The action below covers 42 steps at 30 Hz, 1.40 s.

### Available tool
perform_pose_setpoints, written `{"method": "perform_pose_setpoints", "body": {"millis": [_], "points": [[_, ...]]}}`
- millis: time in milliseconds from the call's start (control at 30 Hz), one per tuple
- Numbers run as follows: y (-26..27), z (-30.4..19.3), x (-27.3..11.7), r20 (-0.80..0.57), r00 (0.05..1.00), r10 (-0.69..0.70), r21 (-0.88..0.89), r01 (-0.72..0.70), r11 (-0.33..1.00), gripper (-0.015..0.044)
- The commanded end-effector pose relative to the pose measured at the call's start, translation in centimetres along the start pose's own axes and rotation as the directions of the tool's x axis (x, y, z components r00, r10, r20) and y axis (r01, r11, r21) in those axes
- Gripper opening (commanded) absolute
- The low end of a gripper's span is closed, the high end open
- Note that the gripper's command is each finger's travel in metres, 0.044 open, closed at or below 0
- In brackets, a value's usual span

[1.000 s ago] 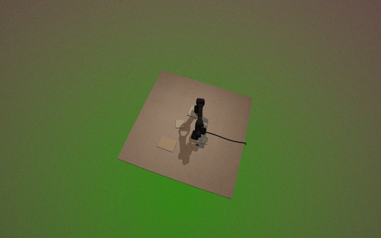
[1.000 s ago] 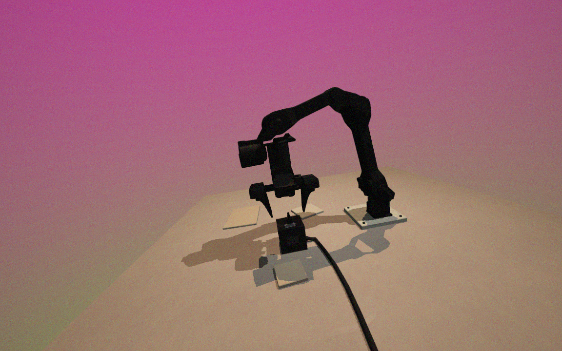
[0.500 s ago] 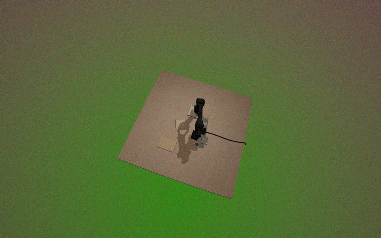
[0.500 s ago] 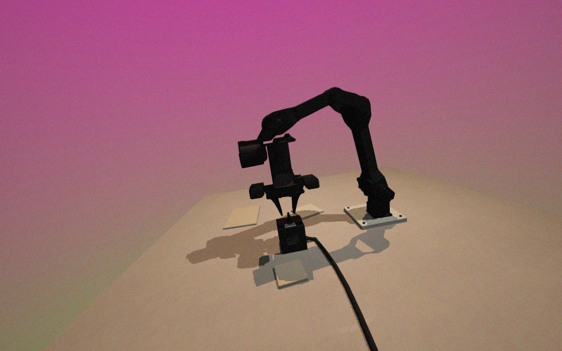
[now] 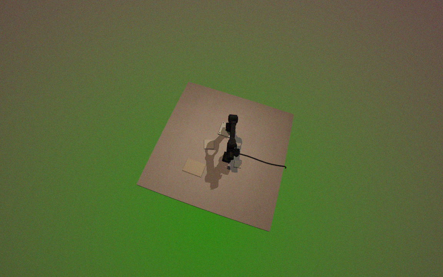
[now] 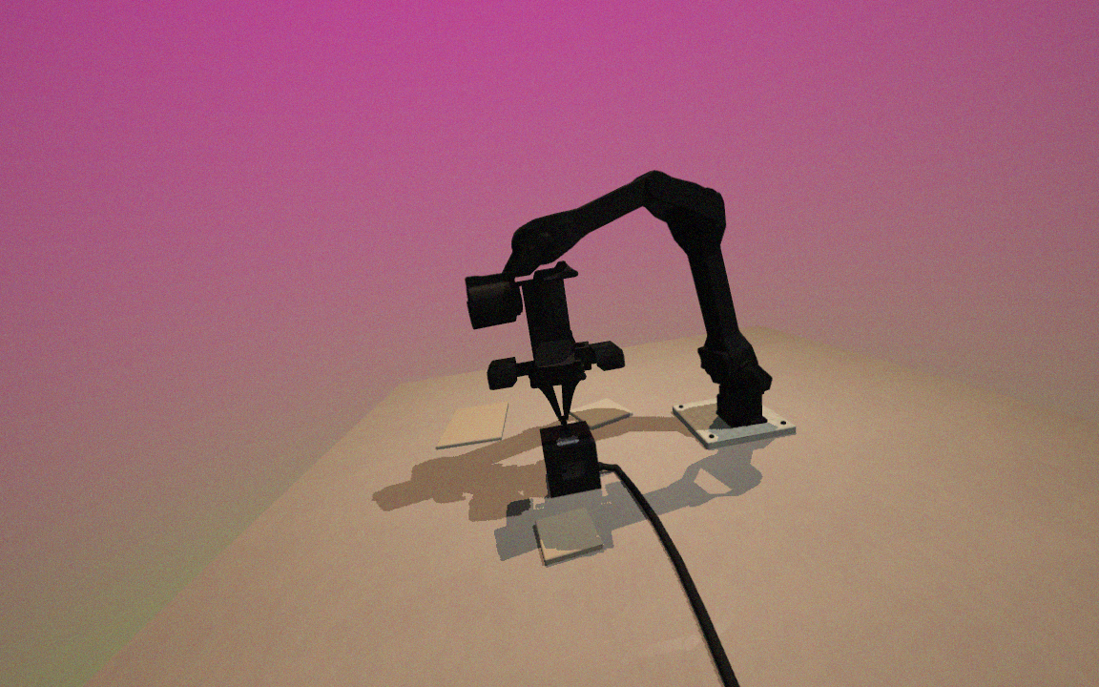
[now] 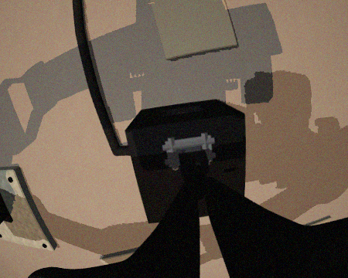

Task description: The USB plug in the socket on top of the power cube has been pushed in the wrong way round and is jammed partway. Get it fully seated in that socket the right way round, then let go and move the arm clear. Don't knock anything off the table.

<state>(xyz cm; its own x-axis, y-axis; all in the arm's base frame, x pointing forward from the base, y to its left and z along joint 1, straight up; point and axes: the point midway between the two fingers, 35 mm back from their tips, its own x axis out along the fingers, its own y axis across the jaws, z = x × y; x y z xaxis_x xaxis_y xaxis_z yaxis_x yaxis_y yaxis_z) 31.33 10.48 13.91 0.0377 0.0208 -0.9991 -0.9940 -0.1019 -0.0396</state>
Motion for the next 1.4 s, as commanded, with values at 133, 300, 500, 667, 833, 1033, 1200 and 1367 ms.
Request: {"method": "perform_pose_setpoints", "body": {"millis": [133,300,500,667,833,1033,1200,1367], "points": [[0.0,0.0,0.0,0.000,1.000,-0.001,0.000,0.001,1.000,0.0000],[0.0,0.0,-0.2,0.000,1.000,0.000,0.000,0.000,1.000,0.0000],[0.0,0.0,-0.6,0.000,1.000,0.000,0.000,0.000,1.000,0.0000],[0.0,0.0,-0.9,0.000,1.000,0.000,0.000,0.000,1.000,0.0000],[0.0,0.0,-1.2,0.000,1.000,0.000,0.000,0.000,1.000,0.0000],[0.0,0.0,-1.6,0.000,1.000,0.000,0.000,0.000,1.000,0.0000],[0.0,0.0,-2.0,0.000,1.000,0.000,0.000,0.000,1.000,0.0000],[0.0,0.0,-2.3,0.000,1.000,0.000,0.000,0.000,1.000,0.0000]]}}
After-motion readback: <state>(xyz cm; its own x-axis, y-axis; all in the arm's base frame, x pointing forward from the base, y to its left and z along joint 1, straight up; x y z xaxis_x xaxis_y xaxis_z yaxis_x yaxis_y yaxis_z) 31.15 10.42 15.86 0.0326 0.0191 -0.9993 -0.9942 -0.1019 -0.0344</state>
